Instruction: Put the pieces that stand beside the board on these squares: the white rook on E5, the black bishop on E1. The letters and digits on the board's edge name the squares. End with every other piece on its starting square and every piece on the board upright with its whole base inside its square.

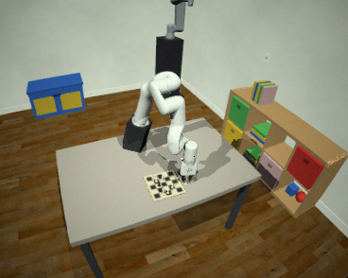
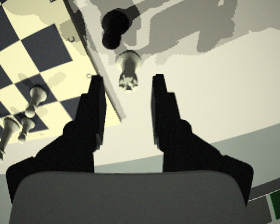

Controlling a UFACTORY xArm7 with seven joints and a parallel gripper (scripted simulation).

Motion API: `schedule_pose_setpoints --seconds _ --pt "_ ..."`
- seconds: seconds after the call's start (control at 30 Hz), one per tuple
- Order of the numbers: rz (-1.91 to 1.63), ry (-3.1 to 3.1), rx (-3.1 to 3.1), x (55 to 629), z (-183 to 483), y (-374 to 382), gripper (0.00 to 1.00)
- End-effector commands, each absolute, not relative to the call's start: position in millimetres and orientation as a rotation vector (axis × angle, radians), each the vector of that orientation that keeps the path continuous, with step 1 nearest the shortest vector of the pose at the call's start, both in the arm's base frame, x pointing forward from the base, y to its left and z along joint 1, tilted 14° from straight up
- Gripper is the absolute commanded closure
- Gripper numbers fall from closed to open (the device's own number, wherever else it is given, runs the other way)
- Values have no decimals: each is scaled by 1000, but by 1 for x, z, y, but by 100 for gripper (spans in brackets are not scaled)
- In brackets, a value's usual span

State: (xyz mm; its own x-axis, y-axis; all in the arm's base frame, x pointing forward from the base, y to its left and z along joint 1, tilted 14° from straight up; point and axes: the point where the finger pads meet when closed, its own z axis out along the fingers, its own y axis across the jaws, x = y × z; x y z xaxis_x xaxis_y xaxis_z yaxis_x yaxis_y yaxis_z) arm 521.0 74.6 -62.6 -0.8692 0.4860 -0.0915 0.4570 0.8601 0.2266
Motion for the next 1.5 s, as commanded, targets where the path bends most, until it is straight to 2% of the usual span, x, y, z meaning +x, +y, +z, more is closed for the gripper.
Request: schedule_pose_setpoints --seconds 0.0,1.47 --pt "299 2885 736 522 -62 74 63" --pt "299 2885 736 528 -91 79 63"
